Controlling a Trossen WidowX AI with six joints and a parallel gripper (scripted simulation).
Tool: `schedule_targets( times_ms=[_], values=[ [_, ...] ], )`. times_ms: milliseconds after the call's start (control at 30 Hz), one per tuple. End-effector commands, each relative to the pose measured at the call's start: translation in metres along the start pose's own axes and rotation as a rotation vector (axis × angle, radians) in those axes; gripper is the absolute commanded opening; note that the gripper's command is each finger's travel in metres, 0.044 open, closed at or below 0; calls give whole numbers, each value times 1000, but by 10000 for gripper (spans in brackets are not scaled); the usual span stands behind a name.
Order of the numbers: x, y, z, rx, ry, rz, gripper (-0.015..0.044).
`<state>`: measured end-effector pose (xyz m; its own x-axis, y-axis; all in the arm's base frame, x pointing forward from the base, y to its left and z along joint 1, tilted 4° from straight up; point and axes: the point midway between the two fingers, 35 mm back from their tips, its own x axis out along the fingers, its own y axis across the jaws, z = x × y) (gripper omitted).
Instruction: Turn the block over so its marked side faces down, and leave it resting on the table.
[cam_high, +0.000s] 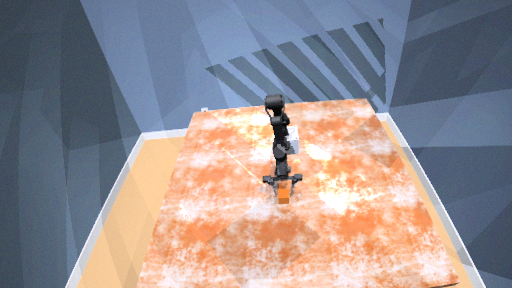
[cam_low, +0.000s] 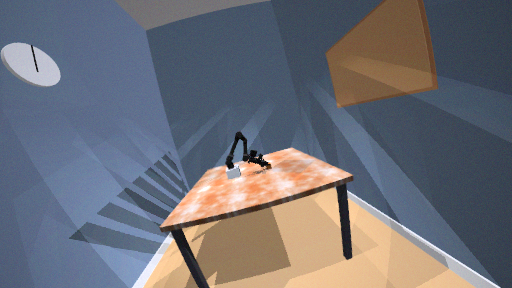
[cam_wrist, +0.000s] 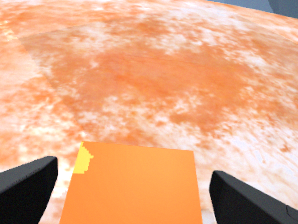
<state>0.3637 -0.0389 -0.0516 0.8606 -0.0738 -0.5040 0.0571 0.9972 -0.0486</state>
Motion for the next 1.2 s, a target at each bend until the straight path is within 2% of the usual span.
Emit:
schedule_targets(
  times_ms=[0, 1167],
  values=[
    [0, 1, 0, -4, 1, 6, 440],
    [2, 1, 1, -2, 22, 6, 440]
  ],
)
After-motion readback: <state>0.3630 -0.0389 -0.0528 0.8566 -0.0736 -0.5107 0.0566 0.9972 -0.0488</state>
